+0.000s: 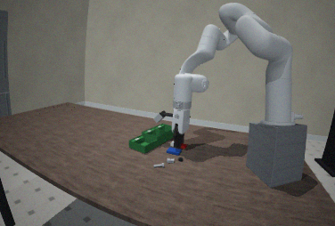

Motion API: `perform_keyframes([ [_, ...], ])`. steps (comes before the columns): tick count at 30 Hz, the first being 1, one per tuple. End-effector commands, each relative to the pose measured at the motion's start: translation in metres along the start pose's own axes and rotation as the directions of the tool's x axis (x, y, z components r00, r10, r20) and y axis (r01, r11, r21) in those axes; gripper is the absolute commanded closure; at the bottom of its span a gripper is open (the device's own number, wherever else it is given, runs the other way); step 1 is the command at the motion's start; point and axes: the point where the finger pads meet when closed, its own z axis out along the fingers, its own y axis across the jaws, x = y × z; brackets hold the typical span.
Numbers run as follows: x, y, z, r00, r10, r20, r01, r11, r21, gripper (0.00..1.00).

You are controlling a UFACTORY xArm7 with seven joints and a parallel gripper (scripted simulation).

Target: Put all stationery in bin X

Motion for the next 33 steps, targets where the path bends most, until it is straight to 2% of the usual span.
perform_keyframes([
  [1, 0.001, 0.000, -0.001, 1.000, -0.001, -0.003, 0.001, 1.000, 0.000, 1.00],
  [7, 0.001, 0.000, -0.001, 1.000, -0.001, -0.003, 0.001, 1.000, 0.000, 1.00],
  [27, 0.001, 0.000, -0.061, 1.000, -0.001, -0.002, 0.001, 1.000, 0.000, 1.00],
  [33, 0.001, 0.000, -0.061, 1.000, -0.001, -0.002, 0.001, 1.000, 0.000, 1.00],
])
